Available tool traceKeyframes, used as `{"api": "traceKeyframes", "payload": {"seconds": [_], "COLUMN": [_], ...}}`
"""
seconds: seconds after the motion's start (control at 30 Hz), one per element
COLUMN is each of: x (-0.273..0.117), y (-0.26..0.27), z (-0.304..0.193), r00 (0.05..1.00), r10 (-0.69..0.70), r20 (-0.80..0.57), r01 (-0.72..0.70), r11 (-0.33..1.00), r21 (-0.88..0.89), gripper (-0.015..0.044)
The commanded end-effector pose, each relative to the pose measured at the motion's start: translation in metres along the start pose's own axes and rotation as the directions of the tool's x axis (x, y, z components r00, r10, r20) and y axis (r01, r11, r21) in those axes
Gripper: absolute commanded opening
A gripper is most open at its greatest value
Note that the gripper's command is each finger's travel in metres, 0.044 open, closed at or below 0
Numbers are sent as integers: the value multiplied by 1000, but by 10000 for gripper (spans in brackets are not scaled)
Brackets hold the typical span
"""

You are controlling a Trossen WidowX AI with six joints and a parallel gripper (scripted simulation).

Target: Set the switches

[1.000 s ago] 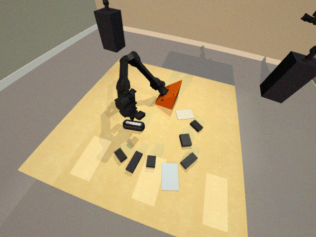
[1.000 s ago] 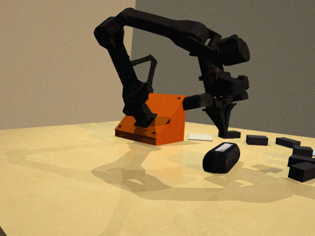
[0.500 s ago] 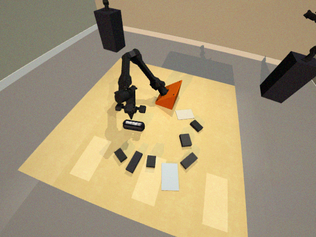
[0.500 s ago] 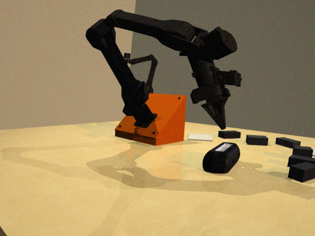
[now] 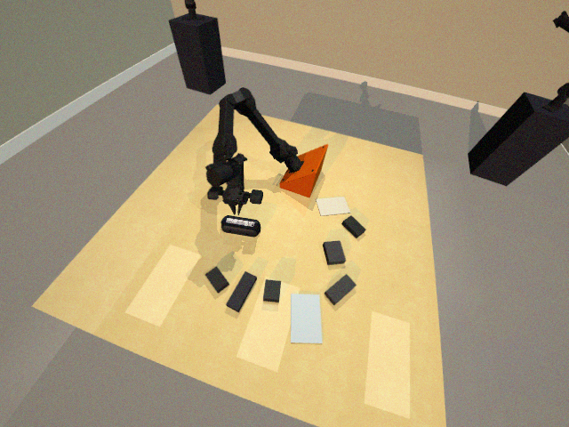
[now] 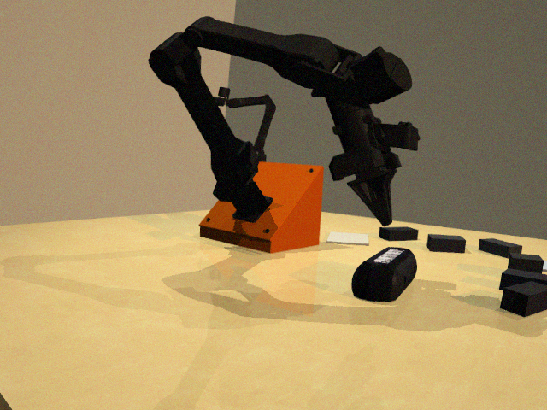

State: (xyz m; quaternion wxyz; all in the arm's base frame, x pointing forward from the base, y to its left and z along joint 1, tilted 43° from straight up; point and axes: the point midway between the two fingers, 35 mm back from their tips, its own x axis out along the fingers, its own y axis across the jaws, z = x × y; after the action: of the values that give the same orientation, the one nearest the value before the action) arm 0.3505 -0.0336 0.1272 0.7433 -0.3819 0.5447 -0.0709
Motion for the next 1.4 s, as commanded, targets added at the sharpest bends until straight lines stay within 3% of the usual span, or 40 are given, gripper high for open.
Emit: {"api": "traceKeyframes", "payload": {"seconds": [0.0,0.2,0.4,0.73,1.37], "x": [1,4,7,10,25], "y": [-4,-15,-25,-41,-43], "z": [2,5,7,9,4], "r00": [999,992,975,934,932], "r10": [0,-4,-13,-35,-30], "r20": [-32,-128,-220,-355,-360], "r01": [4,68,184,356,360], "r11": [991,862,599,32,-3], "r21": [133,503,779,934,933], "gripper": [131,289,440,440,440]}}
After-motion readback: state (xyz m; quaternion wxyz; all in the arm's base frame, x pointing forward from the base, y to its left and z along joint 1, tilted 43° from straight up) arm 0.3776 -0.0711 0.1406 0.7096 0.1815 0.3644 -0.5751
